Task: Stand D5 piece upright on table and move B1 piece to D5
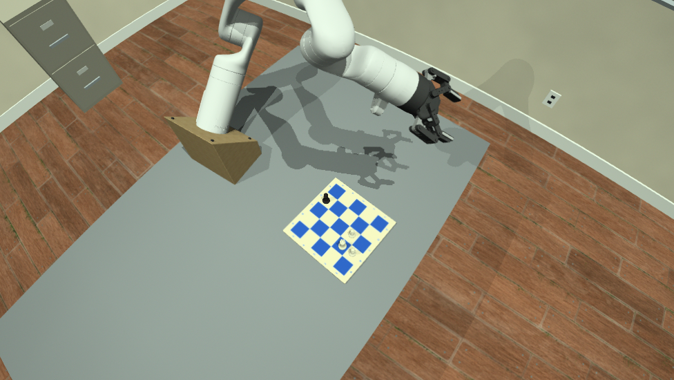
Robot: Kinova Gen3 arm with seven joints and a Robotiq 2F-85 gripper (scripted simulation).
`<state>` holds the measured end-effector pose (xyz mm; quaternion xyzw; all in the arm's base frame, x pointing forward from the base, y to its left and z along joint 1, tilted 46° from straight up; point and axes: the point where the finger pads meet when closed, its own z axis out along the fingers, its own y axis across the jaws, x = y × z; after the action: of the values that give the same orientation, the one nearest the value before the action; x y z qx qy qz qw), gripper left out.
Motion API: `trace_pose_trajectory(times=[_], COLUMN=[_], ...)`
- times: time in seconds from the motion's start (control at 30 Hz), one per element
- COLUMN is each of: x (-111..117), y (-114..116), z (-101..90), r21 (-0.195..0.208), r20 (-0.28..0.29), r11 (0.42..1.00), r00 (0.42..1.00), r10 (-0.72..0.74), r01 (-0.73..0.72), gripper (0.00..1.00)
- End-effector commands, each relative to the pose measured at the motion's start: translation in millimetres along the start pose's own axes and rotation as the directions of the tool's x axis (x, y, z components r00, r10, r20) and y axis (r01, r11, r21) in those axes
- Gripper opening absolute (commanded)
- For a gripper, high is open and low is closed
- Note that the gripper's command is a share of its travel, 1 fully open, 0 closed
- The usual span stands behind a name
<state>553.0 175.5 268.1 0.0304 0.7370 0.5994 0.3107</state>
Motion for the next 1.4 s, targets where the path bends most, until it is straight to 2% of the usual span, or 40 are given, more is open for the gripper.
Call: trace_pose_trajectory(times=[0.0,0.83,1.1,1.37], x=[-1,1,5,18], y=[0,0,0,-3], z=[-0.4,0.2,1.9,5.4], r21=[0.0,0.001,0.005,0.018], r20=[0.002,-0.008,-0.039,-0.124], r11=[1.0,1.0,0.999,0.995], r00=[1.0,1.0,0.999,0.988], r10=[-0.001,-0.008,-0.031,-0.095], r01=[0.001,0.008,0.031,0.098], gripper=[1.0,1.0,1.0,1.0])
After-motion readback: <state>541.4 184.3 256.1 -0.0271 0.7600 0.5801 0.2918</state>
